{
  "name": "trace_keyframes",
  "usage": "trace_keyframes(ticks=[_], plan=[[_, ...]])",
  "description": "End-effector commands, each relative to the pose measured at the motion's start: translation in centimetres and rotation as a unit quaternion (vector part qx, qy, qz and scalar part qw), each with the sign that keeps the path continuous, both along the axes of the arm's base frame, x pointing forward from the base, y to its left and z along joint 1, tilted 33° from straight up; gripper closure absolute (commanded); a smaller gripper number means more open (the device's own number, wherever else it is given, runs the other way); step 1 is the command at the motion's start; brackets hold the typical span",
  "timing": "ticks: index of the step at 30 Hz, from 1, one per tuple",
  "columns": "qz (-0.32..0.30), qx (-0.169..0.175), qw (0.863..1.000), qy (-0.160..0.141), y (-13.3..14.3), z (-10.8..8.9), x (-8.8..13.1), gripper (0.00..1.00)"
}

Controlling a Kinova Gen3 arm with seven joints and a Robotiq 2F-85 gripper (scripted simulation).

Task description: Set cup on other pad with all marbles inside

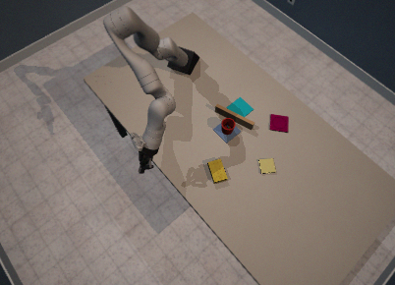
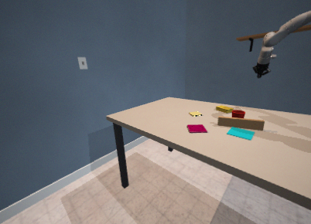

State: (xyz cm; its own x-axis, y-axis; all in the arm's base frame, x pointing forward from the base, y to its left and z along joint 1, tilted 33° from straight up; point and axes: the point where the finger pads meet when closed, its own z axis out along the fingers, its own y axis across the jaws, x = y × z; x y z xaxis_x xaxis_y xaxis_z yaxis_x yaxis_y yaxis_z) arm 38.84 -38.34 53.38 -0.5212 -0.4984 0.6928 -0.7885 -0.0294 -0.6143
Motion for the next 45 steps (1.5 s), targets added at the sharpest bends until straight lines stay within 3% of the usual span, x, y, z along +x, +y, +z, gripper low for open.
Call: trace_keyframes(ticks=[1,8,9,18,19,29,30,39,40,45], plan=[[0.018,0.008,1.000,0.012,1.4,-1.6,1.9,1.00],[0.018,0.008,1.000,0.012,1.4,-1.6,1.9,1.00],[0.039,0.023,0.999,0.030,3.8,-4.1,4.1,1.00],[0.039,0.023,0.999,0.030,3.8,-4.1,4.1,1.00],[0.059,0.037,0.996,0.049,6.2,-6.7,5.9,1.00],[0.059,0.037,0.996,0.049,6.2,-6.7,5.9,1.00],[0.078,0.051,0.993,0.067,8.7,-9.1,7.5,1.00],[0.078,0.051,0.993,0.067,8.7,-9.1,7.5,1.00],[0.096,0.063,0.990,0.086,11.1,-11.5,8.7,1.00],[0.096,0.063,0.990,0.086,11.1,-11.5,8.7,1.00]])
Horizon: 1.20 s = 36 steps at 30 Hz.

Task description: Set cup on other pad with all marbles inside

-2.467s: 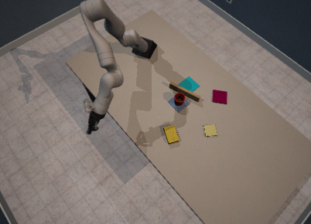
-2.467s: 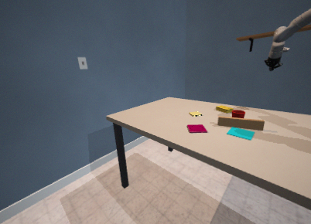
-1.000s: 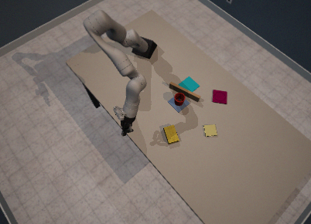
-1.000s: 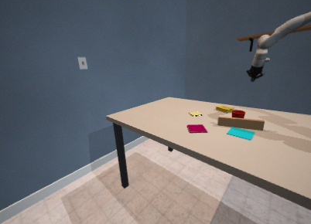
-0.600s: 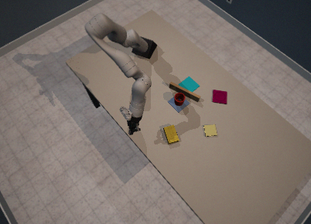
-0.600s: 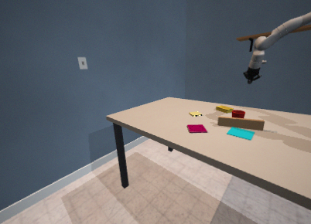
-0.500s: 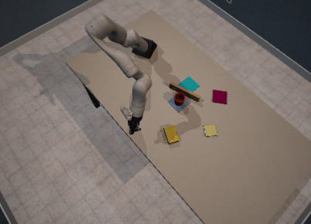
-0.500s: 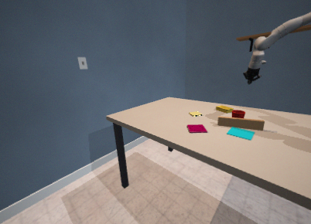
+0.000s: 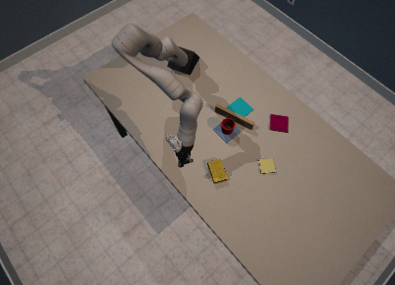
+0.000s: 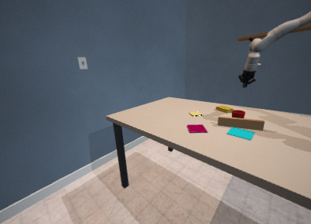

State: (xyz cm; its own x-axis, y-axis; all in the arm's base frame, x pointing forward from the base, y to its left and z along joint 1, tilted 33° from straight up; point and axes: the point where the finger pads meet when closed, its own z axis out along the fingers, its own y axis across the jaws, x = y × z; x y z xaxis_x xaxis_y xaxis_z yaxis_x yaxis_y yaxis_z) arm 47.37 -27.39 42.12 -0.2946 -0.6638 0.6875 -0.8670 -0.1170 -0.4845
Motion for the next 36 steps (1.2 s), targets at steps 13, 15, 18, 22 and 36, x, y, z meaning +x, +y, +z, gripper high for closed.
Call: trace_keyframes(ticks=[13,15,18,22,36], plan=[[0.018,0.012,1.000,0.021,2.5,-2.5,1.2,1.00],[0.034,0.022,0.998,0.039,4.8,-4.7,1.9,1.00],[0.034,0.022,0.998,0.039,4.8,-4.7,1.9,1.00],[0.034,0.022,0.998,0.039,4.8,-4.7,1.9,1.00],[0.062,0.040,0.995,0.074,9.1,-8.7,2.7,1.00]])
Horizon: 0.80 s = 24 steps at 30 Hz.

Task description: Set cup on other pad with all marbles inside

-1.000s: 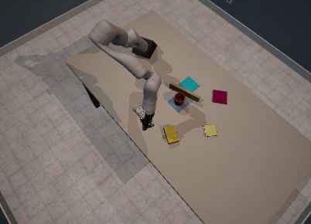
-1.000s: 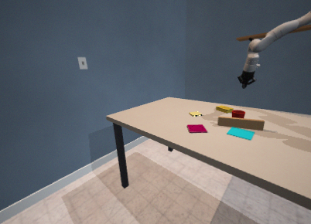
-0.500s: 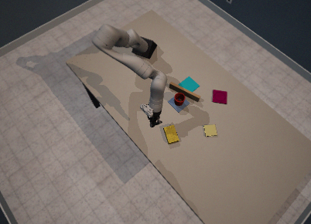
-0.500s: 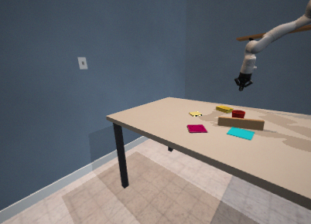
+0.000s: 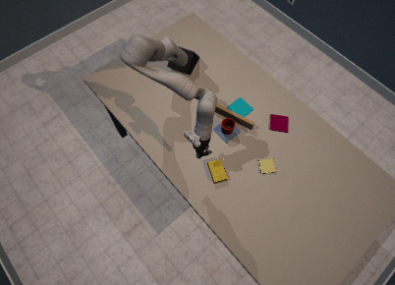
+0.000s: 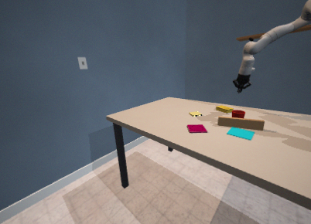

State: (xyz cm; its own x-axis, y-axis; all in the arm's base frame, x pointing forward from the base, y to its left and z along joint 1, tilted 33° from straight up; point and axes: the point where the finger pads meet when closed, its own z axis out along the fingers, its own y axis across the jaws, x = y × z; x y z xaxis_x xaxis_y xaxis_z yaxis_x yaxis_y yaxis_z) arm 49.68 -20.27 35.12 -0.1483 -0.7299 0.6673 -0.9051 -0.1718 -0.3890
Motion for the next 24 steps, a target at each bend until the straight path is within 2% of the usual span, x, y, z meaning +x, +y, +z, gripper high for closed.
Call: trace_keyframes(ticks=[1,8,9,17,18,24], plan=[[0.015,0.007,1.000,0.015,1.9,-1.7,0.4,1.00],[0.015,0.007,1.000,0.015,1.9,-1.7,0.4,1.00],[0.027,0.015,0.999,0.032,3.9,-3.5,0.6,1.00],[0.027,0.015,0.999,0.032,3.9,-3.5,0.6,1.00],[0.039,0.022,0.998,0.048,5.8,-5.2,0.6,1.00],[0.039,0.022,0.998,0.048,5.8,-5.2,0.6,1.00]])
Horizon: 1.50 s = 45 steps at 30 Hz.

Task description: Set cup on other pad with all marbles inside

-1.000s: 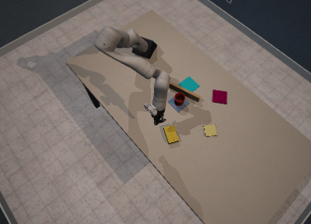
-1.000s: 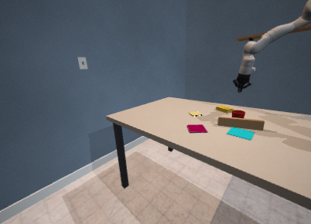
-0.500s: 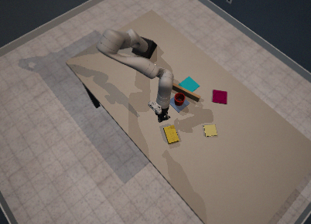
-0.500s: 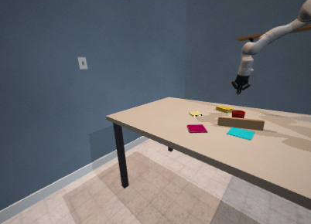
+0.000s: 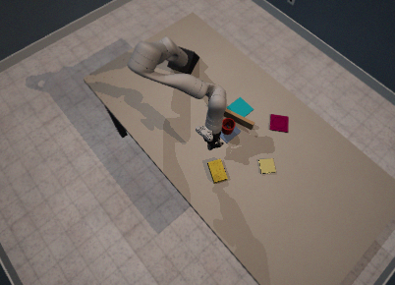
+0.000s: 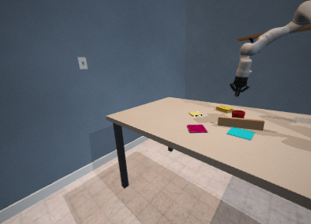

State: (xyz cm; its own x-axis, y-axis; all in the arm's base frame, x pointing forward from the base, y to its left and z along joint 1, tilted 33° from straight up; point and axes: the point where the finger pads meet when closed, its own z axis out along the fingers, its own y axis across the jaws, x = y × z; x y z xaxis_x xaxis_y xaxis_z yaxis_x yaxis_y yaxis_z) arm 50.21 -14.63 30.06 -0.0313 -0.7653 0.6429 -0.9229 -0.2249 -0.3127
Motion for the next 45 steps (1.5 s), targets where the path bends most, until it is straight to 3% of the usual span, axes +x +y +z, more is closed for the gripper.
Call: trace_keyframes(ticks=[1,2,3,11,12,20,21,28,29,36,37,44,45], plan=[[0.001,0.000,1.000,0.001,0.1,-0.1,0.1,1.00],[0.001,0.000,1.000,0.001,0.1,-0.1,0.1,1.00],[0.012,0.006,1.000,0.017,1.9,-1.7,0.0,1.00],[0.012,0.006,1.000,0.017,1.9,-1.7,0.0,1.00],[0.022,0.011,0.999,0.031,3.4,-3.1,-0.2,1.00],[0.022,0.011,0.999,0.031,3.4,-3.1,-0.2,1.00],[0.031,0.016,0.998,0.045,4.9,-4.5,-0.5,1.00],[0.031,0.016,0.998,0.045,4.9,-4.5,-0.5,1.00],[0.039,0.020,0.997,0.058,6.2,-5.7,-0.8,1.00],[0.039,0.020,0.997,0.058,6.2,-5.7,-0.8,1.00],[0.046,0.024,0.996,0.069,7.4,-6.7,-1.1,1.00],[0.046,0.024,0.996,0.069,7.4,-6.7,-1.1,1.00],[0.053,0.027,0.995,0.080,8.5,-7.7,-1.5,1.00]])
